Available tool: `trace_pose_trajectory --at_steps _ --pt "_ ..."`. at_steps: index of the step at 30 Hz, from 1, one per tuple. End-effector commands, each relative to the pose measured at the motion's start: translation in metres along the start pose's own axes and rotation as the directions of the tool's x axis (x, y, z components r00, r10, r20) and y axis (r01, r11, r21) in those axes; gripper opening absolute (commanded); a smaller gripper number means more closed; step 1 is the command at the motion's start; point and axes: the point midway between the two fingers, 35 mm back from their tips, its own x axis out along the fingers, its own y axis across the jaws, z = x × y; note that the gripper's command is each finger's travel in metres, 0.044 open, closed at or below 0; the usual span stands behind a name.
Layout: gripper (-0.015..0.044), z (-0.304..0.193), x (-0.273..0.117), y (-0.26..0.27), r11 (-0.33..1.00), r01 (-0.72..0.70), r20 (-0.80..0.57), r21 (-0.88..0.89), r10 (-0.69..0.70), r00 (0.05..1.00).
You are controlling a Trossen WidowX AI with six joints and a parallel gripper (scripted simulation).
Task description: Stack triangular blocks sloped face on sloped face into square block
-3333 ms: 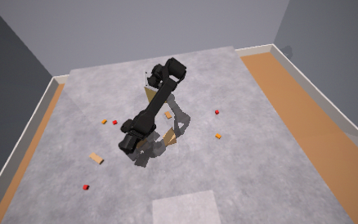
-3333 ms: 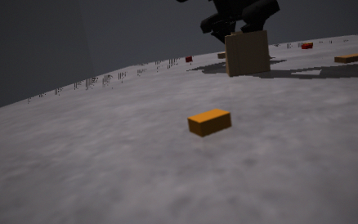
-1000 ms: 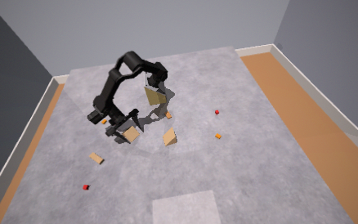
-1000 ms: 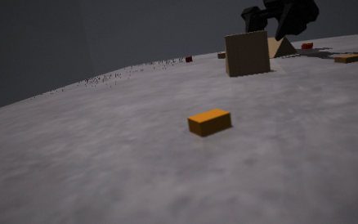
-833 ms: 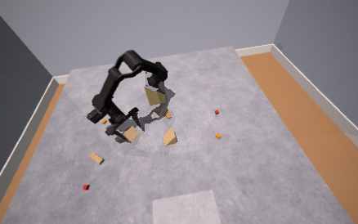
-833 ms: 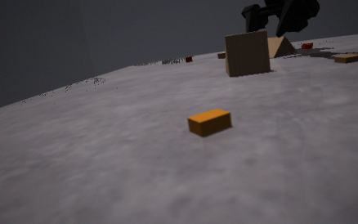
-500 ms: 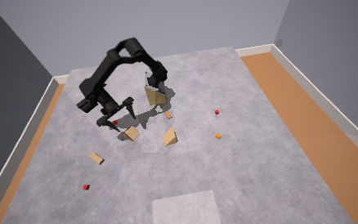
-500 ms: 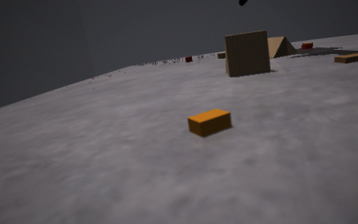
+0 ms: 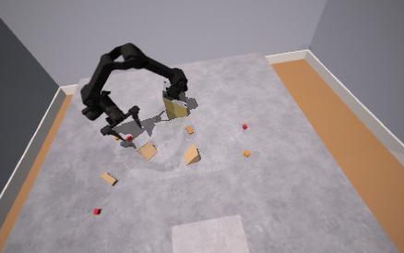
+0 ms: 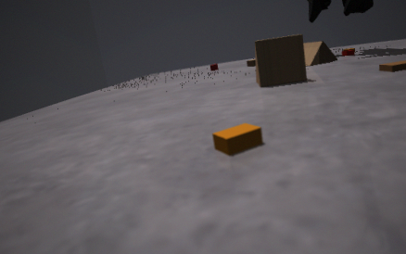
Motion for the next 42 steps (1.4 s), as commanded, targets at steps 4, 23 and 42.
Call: trace_pose_trajectory --at_steps 4,23,42 --pt "0.044 0.011 -0.002 0.001 1.0 0.01 0.02 -0.025 -0.01 1.0" --pt "0.044 0.011 0.099 -0.002 1.0 0.016 0.01 -0.026 -0.016 1.0" --pt "0.0249 0.011 0.099 -0.002 0.999 0.019 0.016 -0.029 -0.019 1.0"
